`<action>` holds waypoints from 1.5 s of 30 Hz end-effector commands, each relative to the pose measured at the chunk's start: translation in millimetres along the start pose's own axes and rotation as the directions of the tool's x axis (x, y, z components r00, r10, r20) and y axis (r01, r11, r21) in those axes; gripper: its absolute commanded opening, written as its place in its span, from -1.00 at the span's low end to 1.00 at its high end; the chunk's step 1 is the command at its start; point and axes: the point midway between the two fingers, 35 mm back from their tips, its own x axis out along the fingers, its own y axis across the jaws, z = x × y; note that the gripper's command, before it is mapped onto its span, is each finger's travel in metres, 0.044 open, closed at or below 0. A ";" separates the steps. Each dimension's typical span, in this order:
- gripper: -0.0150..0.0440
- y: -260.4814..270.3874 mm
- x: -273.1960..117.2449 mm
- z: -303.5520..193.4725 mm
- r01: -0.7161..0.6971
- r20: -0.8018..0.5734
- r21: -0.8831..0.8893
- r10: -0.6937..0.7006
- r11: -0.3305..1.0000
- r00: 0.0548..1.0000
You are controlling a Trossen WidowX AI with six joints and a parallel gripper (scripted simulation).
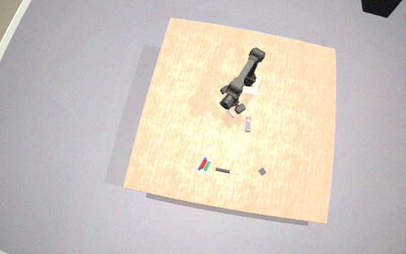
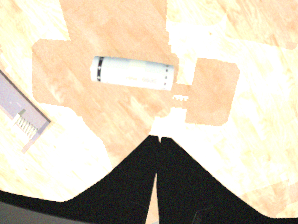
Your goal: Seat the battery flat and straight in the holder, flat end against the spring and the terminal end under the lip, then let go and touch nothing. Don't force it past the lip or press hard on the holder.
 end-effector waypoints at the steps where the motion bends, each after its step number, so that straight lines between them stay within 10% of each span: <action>1: -0.31 1.0 2.9 0.4 0.000 0.000 -0.069 0.000 0.998 1.000; 8: 0.30 10.4 33.0 2.5 0.002 0.003 -0.708 0.000 0.706 1.000; 16: 0.30 19.2 64.9 0.4 0.006 0.006 -1.000 0.001 0.013 1.000; 45: 0.30 19.9 92.8 1.5 0.006 0.006 -1.000 0.001 -0.005 1.000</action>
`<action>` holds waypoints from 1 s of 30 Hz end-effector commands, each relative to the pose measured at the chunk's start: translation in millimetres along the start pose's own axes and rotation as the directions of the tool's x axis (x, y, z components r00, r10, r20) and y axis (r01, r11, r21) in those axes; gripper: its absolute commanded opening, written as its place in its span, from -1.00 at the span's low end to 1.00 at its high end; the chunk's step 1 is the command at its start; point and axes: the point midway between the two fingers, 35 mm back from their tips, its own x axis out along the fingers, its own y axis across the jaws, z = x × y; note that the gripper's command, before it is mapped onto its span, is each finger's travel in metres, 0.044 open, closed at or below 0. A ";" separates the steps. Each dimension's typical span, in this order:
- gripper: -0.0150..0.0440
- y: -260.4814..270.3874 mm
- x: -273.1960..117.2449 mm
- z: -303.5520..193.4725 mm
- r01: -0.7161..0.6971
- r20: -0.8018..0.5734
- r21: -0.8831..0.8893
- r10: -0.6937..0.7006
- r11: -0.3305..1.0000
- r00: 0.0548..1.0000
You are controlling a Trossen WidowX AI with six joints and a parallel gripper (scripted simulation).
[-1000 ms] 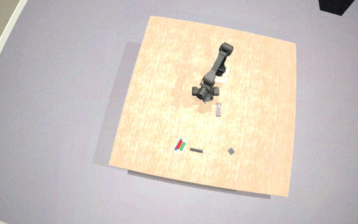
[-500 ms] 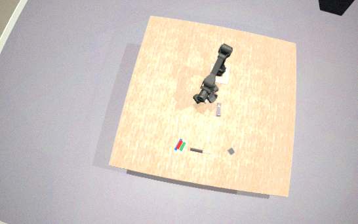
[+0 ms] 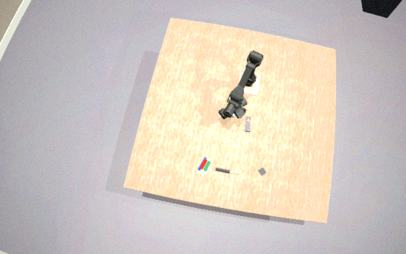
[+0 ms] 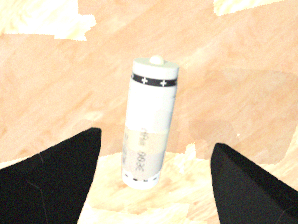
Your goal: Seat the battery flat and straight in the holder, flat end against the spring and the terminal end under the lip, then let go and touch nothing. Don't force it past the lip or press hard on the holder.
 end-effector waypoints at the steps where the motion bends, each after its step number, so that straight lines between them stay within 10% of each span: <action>1: 0.30 2.6 10.1 -2.0 -0.015 -0.012 -0.004 0.015 1.000 1.000; 16: 0.30 4.3 31.6 -3.0 -0.015 -0.012 -0.004 0.015 1.000 1.000; 30: -0.25 4.3 31.6 -3.0 -0.015 -0.012 -0.004 0.015 1.000 1.000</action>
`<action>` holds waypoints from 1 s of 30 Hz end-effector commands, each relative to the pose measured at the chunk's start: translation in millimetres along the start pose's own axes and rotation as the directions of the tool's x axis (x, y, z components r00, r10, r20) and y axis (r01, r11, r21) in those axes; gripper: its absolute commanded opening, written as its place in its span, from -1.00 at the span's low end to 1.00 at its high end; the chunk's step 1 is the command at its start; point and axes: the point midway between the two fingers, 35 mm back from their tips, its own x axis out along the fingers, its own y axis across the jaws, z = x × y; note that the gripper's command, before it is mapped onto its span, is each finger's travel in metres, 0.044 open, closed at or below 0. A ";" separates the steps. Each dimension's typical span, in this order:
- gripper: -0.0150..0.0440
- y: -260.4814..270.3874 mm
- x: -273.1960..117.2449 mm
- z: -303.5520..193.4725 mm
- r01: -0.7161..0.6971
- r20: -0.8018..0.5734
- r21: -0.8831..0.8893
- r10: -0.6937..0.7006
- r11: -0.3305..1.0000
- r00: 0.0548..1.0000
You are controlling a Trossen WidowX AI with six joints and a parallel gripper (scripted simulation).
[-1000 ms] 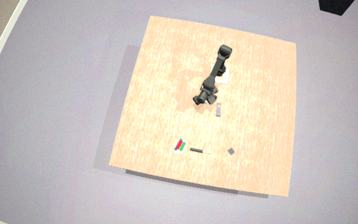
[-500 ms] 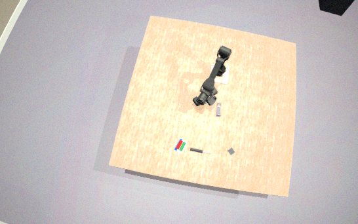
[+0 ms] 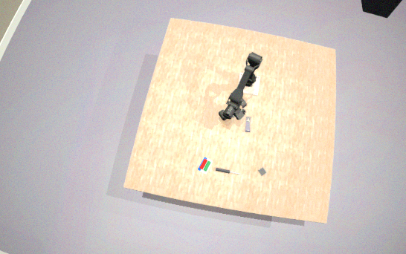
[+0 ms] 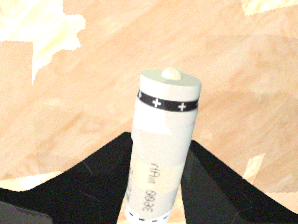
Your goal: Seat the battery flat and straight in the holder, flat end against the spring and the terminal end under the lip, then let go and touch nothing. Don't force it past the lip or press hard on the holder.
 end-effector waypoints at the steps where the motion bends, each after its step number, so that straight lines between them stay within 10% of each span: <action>1: -0.25 -0.6 1.3 -0.8 0.002 -0.003 -0.005 -0.002 1.000 1.000; 14: -0.25 0.7 -49.0 2.7 -0.005 -0.006 0.016 0.005 1.000 1.000; 30: -0.25 19.7 -68.7 87.7 -0.006 0.008 0.463 0.003 0.886 1.000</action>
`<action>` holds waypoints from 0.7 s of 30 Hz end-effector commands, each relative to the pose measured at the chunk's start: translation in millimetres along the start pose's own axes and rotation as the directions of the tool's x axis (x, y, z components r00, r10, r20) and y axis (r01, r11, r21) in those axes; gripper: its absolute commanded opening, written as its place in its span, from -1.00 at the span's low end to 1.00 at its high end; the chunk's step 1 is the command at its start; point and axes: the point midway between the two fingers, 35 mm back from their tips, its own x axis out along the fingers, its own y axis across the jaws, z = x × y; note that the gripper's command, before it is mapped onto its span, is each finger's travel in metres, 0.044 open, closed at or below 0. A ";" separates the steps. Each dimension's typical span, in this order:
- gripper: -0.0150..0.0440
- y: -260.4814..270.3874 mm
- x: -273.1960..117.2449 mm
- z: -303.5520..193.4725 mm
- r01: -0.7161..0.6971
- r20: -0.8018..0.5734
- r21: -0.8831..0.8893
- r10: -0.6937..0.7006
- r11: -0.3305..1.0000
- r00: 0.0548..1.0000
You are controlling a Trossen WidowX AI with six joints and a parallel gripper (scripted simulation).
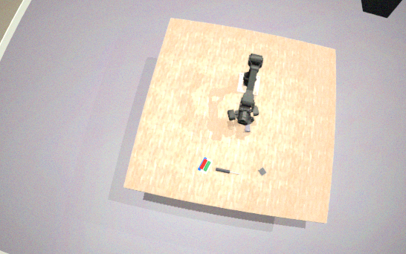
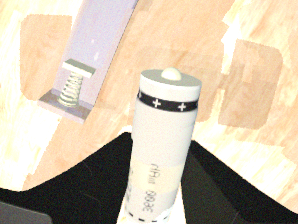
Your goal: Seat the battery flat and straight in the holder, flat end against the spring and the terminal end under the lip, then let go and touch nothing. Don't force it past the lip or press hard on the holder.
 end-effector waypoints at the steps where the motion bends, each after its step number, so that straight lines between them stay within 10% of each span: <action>1: -0.25 12.8 -3.3 15.1 0.001 -0.002 0.100 -0.001 0.995 1.000; 21: -0.25 42.6 3.7 41.8 -0.007 0.087 0.287 -0.018 0.958 0.996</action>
